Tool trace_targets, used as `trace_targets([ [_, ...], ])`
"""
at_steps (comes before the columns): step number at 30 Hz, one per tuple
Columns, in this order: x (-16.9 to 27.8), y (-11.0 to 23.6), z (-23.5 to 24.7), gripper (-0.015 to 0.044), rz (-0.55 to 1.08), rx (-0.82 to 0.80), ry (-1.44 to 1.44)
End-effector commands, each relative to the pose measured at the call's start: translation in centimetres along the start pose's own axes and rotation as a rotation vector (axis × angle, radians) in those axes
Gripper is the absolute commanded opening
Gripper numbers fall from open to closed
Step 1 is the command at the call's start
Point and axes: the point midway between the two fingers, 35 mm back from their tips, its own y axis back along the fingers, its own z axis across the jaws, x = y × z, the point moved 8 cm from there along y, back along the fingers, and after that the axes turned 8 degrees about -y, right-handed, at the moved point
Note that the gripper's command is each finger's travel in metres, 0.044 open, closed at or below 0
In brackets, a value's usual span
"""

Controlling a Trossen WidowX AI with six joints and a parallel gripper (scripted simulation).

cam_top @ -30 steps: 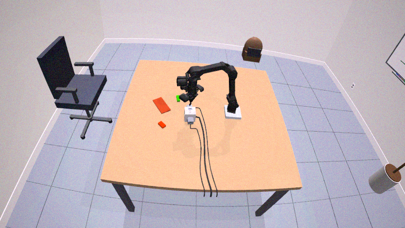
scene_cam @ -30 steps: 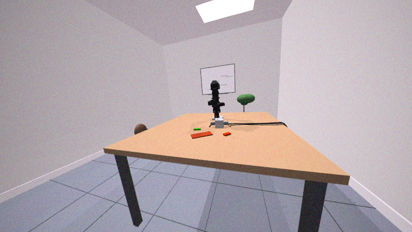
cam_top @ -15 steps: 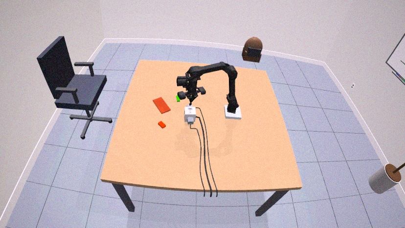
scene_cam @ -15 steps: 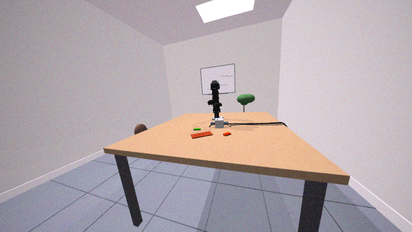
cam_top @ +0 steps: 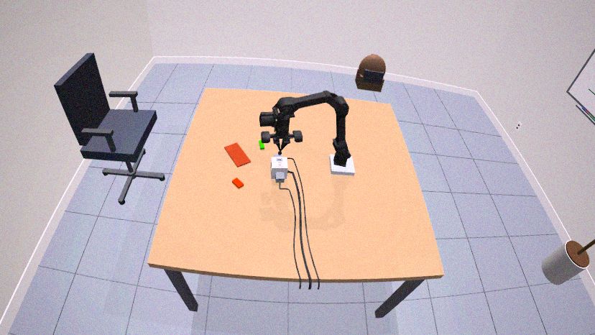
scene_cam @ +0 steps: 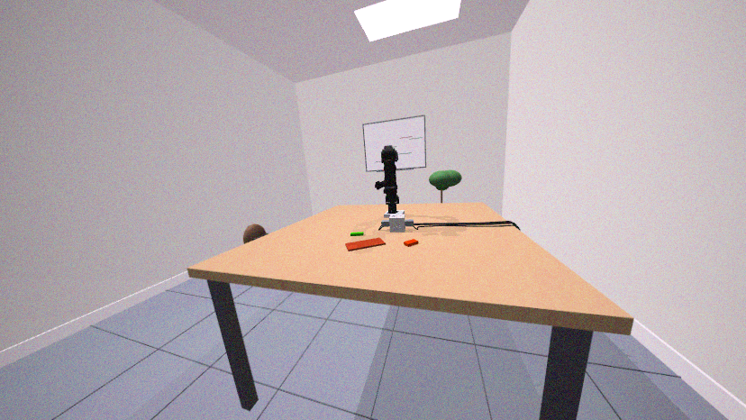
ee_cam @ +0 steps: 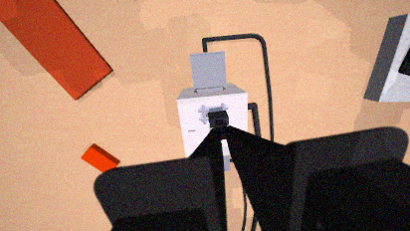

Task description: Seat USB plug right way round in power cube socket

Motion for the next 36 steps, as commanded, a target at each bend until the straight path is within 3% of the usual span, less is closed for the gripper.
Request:
trace_targets([
  [1,0.0,-0.02,0.0,0.0,0.0,0.0,-0.018],
  [36,0.01,-0.33,0.03,0.0,0.017,0.002,-0.022],
])
